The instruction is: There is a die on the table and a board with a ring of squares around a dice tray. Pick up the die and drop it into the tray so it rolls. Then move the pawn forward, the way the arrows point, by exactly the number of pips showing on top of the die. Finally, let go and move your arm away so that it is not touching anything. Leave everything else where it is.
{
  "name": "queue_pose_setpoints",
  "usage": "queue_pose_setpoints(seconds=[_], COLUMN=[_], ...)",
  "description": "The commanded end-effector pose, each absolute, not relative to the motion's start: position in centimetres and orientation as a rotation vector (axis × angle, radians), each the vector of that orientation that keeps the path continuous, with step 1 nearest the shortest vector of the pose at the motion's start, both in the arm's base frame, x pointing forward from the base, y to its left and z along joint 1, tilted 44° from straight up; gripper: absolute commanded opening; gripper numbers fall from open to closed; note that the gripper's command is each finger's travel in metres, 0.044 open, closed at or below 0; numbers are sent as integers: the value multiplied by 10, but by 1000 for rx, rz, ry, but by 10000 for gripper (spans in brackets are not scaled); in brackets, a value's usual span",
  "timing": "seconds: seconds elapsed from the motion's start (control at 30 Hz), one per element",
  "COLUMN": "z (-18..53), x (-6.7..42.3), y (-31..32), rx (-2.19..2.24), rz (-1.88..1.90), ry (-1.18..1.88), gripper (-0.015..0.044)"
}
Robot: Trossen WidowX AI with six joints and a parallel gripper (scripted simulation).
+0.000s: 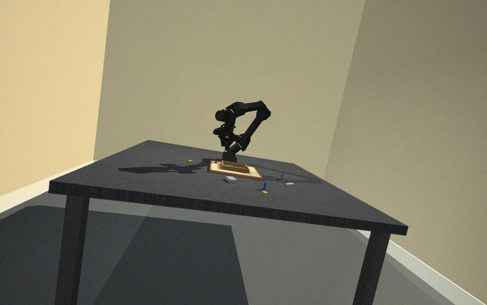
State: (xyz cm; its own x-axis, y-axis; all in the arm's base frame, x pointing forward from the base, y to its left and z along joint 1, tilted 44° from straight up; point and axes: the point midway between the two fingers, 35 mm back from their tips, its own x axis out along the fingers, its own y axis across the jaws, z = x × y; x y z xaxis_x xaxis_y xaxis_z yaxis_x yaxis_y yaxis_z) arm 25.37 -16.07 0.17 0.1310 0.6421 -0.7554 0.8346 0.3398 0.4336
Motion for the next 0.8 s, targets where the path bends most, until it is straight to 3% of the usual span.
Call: queue_pose_setpoints(seconds=[0.0, 0.77], z=[8, 38], x=[256, 262], y=[-148, -87], rx=[1469, 1927], rz=[-324, -821], ry=[1585, 1575], gripper=[0, 0])
